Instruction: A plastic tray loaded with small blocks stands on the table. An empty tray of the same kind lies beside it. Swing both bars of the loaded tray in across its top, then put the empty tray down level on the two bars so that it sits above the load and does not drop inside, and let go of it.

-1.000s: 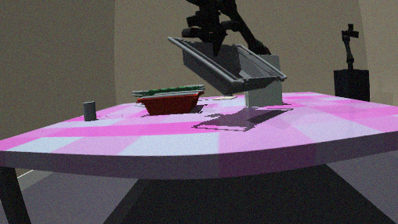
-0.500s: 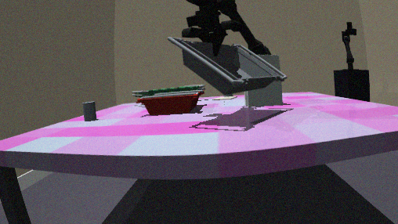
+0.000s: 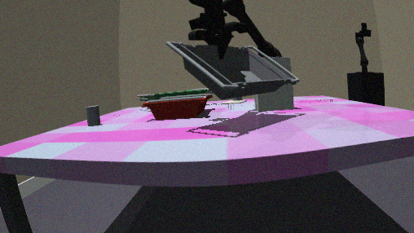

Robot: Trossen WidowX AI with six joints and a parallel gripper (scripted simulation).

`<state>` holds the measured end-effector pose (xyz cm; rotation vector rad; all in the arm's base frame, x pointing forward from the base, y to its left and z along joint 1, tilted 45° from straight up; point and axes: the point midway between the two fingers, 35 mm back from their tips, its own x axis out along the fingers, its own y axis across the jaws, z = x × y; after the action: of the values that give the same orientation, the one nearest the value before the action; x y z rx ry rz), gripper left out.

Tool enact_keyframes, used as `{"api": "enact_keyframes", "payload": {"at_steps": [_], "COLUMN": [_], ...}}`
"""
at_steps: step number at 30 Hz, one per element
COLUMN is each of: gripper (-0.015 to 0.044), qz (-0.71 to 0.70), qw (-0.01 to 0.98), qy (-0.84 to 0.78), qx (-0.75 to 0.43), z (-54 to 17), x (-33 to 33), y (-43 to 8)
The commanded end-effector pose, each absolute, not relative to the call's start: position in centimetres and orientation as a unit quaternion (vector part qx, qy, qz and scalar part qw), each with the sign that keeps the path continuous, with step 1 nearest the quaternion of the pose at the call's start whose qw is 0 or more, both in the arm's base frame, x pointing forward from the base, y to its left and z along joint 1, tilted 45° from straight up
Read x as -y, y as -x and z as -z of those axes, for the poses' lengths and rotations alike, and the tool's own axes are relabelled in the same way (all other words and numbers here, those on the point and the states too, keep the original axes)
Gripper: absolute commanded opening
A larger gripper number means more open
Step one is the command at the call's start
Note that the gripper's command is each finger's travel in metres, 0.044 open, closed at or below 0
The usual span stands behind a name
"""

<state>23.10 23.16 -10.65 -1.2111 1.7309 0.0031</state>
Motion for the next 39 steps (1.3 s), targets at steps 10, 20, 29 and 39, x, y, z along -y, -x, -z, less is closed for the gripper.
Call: {"api": "enact_keyframes", "payload": {"at_steps": [10, 20, 29, 39], "gripper": [0.0000, 0.0000, 0.0000, 0.0000], "qz": [0.068, 0.126, 0.178, 0.235], "qw": [0.560, 0.595, 0.623, 0.650], "qy": [0.428, 0.378, 0.331, 0.276], "qx": [-0.706, -0.698, -0.686, -0.668], "z": [8.0, 6.7, 5.6, 4.3], "x": [-22.9, -21.9, -20.9, -19.7], "y": [-25.0, -26.3, -27.3, -28.4]}}
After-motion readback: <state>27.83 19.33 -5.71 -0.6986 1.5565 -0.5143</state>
